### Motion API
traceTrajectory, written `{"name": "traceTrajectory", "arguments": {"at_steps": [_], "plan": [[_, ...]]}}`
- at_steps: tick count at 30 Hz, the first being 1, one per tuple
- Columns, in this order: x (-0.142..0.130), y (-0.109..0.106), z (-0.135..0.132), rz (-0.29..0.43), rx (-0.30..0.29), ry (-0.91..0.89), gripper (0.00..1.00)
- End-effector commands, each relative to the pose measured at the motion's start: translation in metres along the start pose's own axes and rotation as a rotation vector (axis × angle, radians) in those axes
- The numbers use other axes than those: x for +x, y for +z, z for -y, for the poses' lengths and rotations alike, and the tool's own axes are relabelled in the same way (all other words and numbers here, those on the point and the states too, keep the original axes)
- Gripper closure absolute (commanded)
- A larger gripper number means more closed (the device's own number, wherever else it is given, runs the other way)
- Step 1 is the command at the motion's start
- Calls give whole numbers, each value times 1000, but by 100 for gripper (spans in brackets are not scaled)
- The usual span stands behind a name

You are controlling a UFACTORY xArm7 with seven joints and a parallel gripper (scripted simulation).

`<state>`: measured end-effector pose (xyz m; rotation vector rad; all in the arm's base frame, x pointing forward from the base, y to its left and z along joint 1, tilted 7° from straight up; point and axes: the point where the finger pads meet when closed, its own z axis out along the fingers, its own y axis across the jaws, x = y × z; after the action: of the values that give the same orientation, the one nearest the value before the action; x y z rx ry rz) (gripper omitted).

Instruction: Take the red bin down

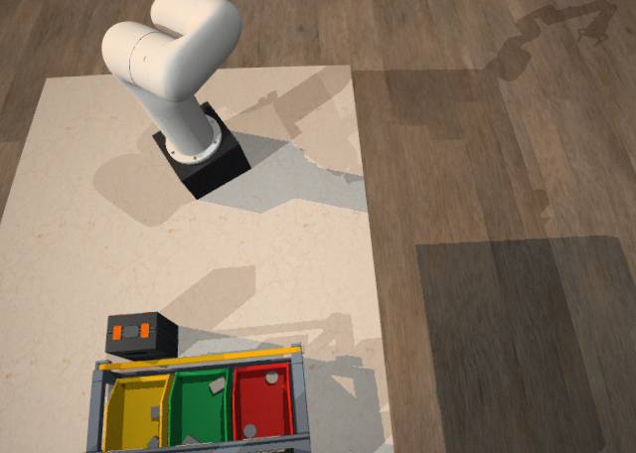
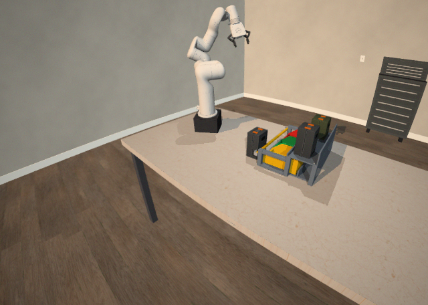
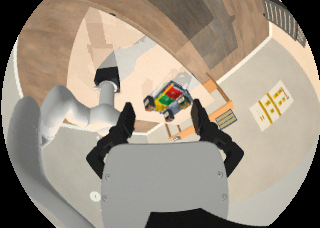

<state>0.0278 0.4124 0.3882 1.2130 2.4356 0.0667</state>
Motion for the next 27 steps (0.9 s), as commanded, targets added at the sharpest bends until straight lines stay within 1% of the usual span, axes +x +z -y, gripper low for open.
{"name": "traceTrajectory", "arguments": {"at_steps": [1, 6, 18, 27], "plan": [[1, -1, 0, -2, -1, 1, 0], [-9, 1, 0, -2, -1, 2, 0], [-9, 1, 0, -2, -1, 2, 0], [-14, 2, 0, -2, -1, 1, 0]]}}
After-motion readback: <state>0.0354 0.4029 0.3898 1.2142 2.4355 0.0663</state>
